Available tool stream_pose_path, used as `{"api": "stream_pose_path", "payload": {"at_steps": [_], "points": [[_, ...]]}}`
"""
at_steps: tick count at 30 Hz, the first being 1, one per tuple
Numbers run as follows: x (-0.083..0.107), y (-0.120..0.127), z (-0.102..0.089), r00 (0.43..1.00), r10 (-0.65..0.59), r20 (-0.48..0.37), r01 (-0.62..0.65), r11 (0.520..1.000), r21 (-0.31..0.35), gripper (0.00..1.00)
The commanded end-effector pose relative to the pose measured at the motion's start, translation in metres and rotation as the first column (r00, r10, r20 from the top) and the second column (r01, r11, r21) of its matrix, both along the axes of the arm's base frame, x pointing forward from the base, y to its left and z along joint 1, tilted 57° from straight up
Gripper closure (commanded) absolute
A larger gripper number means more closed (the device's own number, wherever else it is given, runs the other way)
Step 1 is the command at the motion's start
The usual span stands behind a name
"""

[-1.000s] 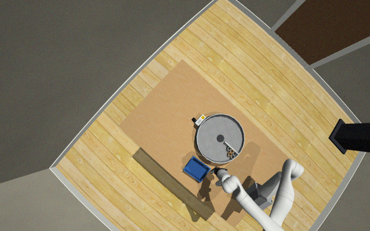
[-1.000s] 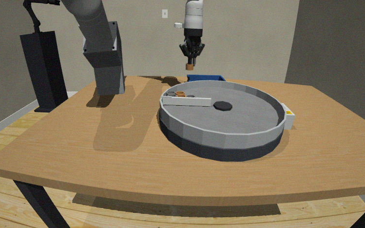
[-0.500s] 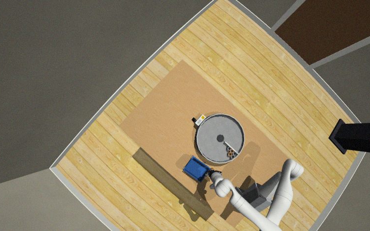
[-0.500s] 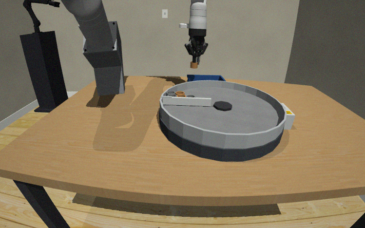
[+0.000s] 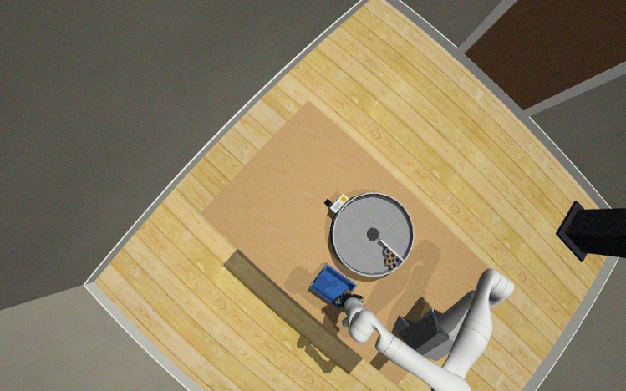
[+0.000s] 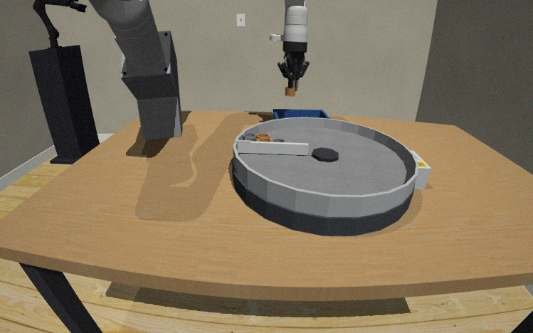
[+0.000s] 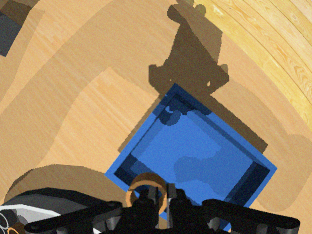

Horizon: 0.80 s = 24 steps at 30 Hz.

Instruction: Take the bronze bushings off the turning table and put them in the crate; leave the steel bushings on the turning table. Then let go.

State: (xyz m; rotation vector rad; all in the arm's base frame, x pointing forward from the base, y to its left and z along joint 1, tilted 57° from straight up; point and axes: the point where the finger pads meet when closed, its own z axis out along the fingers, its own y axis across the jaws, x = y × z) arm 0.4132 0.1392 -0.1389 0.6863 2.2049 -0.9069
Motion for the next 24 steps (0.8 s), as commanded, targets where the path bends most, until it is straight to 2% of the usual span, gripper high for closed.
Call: {"api": "stream_pose_path", "payload": {"at_steps": [1, 6, 18, 24], "points": [[0.000, 0.001, 0.000, 1.000, 0.000, 0.000, 0.000, 1.000, 0.001, 1.00], [0.008, -0.015, -0.012, 1.000, 0.001, 0.000, -0.001, 1.000, 0.001, 1.00], [0.008, -0.015, -0.012, 1.000, 0.001, 0.000, -0.001, 1.000, 0.001, 1.00], [0.016, -0.032, -0.024, 1.000, 0.001, 0.000, -0.001, 1.000, 0.001, 1.00]]}}
